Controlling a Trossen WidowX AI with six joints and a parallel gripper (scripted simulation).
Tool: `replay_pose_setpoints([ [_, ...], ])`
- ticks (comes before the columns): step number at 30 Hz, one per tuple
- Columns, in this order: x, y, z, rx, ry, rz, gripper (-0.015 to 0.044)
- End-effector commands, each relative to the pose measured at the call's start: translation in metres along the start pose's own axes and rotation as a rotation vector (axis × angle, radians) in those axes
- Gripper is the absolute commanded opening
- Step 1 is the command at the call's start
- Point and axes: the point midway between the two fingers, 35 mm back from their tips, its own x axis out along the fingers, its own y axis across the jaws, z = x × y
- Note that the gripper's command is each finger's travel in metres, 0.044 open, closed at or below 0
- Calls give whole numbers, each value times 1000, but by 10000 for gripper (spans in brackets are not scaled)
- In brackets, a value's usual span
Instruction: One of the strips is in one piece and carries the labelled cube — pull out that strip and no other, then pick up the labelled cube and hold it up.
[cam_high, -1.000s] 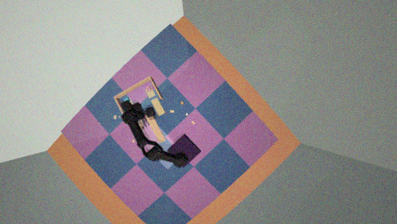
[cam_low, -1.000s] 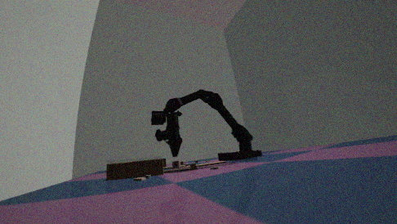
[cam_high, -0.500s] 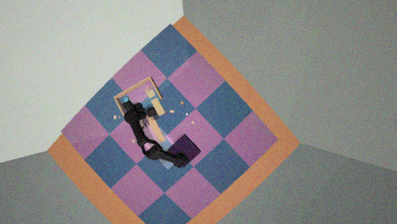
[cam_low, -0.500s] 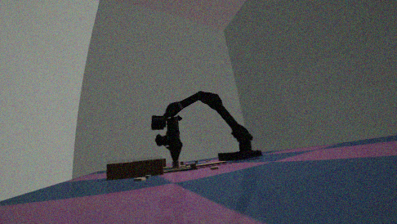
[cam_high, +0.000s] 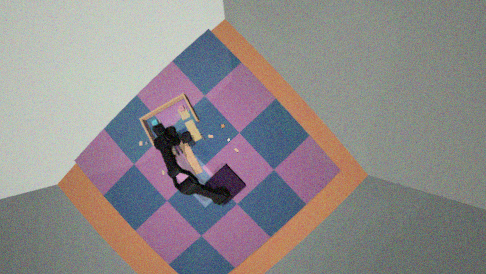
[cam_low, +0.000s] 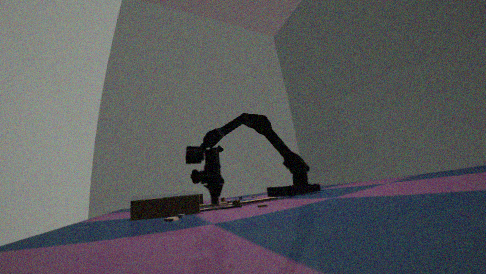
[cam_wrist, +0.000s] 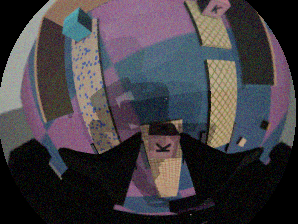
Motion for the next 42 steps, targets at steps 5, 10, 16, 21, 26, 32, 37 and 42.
replay_pose_setpoints([
  [5,0,0,0,0,0,0,125],
  [10,0,0,0,0,0,0,92],
  [16,-8,-3,-8,0,0,-1,0],
  [21,-22,-10,-25,-1,1,-2,0],
  [26,-34,-17,-43,-1,2,-4,0],
  [32,-42,-23,-56,-1,3,-5,0],
  [37,-43,-26,-64,-1,3,-5,0],
  [42,-43,-33,-80,-1,4,-6,0],
])
